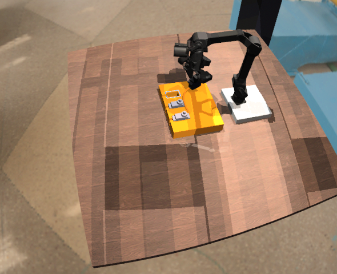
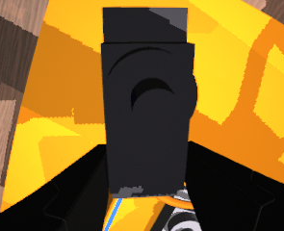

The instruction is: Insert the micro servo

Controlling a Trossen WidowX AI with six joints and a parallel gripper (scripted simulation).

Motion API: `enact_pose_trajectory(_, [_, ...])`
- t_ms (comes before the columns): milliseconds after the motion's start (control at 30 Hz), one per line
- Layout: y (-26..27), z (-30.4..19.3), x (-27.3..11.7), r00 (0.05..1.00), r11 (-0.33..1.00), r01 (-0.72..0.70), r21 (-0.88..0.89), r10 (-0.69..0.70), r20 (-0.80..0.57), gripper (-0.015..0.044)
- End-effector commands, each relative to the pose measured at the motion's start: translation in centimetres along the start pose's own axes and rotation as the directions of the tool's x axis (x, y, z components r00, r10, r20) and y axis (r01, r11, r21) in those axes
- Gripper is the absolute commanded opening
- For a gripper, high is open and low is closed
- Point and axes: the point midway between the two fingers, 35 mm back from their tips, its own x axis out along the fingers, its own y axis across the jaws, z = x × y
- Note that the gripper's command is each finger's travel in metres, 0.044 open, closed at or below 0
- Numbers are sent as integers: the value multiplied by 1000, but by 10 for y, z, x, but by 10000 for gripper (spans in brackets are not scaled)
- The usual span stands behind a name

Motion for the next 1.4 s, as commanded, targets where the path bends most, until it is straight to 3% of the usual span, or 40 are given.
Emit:
enact_pose_trajectory(0, [1, 0, 0, 1000, 992, -2, 125, 2, -2, 0])
enact_pose_trajectory(300, [1, 0, 0, 1000, 927, -2, 374, 2, -2, 0])
enact_pose_trajectory(1367, [40, -97, -2, 1000, 926, -1, 378, 5, -9, 0])
